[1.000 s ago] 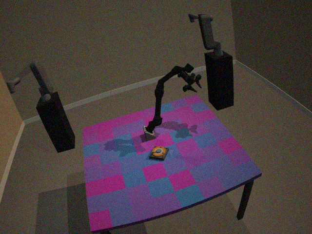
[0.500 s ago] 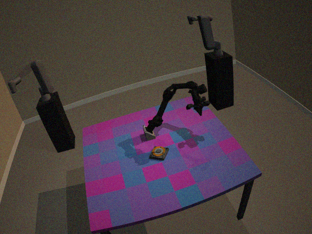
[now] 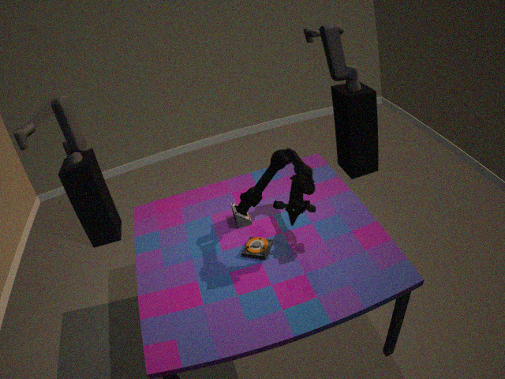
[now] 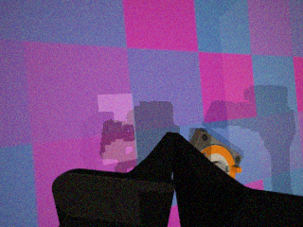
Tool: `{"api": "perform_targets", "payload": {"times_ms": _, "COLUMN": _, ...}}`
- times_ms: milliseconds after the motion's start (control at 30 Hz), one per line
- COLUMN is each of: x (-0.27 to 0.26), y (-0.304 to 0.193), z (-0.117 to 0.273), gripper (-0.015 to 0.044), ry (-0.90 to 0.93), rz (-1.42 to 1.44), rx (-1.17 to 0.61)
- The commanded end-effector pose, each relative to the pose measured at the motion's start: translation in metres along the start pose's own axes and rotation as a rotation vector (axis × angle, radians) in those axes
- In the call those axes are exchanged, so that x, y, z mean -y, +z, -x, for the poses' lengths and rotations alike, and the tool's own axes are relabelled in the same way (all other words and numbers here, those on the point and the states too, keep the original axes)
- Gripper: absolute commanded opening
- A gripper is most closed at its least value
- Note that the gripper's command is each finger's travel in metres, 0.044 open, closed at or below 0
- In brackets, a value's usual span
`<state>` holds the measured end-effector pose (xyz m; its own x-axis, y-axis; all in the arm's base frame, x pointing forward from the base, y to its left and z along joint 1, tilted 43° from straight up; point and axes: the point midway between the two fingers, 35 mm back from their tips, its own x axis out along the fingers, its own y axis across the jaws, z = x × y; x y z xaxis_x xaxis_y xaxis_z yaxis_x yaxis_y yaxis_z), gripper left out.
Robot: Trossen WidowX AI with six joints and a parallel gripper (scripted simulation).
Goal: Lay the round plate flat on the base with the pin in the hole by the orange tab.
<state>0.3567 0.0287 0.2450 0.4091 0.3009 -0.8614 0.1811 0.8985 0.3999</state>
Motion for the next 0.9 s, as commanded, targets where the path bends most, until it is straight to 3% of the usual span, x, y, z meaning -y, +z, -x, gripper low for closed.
{"api": "perform_targets", "payload": {"times_ms": 0, "x": 0.046, "y": -0.010, "z": -0.038, "gripper": 0.0000, "ry": -0.001, "rz": 0.017, "rx": -0.133}}
{"api": "perform_targets", "payload": {"times_ms": 333, "x": 0.148, "y": -0.057, "z": -0.104, "gripper": 0.0000, "ry": 0.174, "rz": 0.104, "rx": -0.374}}
{"api": "perform_targets", "payload": {"times_ms": 467, "x": 0.190, "y": -0.098, "z": -0.127, "gripper": 0.0000, "ry": 0.353, "rz": 0.122, "rx": -0.420}}
{"api": "perform_targets", "payload": {"times_ms": 867, "x": 0.191, "y": -0.103, "z": -0.135, "gripper": 0.0000, "ry": 0.366, "rz": 0.122, "rx": -0.420}}
